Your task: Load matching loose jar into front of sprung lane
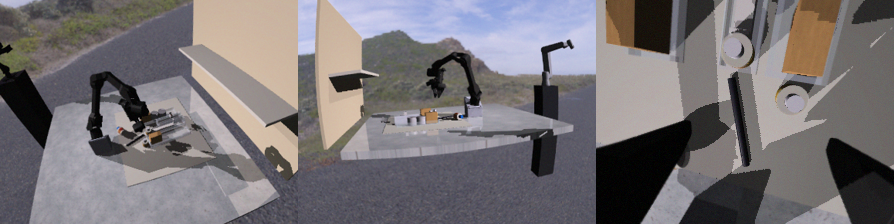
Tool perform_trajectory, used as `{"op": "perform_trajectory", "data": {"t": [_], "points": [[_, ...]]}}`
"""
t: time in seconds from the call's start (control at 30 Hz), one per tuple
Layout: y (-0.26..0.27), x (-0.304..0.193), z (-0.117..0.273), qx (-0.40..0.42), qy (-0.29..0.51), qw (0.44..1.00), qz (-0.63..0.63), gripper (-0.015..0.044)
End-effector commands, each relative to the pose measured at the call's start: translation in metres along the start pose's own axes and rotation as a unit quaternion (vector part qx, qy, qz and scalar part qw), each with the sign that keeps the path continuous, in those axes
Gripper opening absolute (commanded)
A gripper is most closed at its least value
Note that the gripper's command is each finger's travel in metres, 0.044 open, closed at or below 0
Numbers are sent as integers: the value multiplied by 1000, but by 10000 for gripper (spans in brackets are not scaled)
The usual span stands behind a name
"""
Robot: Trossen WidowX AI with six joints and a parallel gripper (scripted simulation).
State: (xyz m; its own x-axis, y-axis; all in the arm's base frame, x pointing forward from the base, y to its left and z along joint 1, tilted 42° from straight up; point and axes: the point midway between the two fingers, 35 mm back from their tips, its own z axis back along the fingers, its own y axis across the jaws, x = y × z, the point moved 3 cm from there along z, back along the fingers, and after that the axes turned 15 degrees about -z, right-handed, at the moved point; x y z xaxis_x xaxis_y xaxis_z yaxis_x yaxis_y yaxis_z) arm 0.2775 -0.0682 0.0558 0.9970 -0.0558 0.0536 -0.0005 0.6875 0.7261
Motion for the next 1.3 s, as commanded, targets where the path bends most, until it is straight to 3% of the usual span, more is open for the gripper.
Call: {"op": "perform_trajectory", "data": {"t": [0.0,1.27], "points": [[-25,25,-45,-54,79,994,-61,440],[-34,14,-100,-54,80,993,-62,440]]}}
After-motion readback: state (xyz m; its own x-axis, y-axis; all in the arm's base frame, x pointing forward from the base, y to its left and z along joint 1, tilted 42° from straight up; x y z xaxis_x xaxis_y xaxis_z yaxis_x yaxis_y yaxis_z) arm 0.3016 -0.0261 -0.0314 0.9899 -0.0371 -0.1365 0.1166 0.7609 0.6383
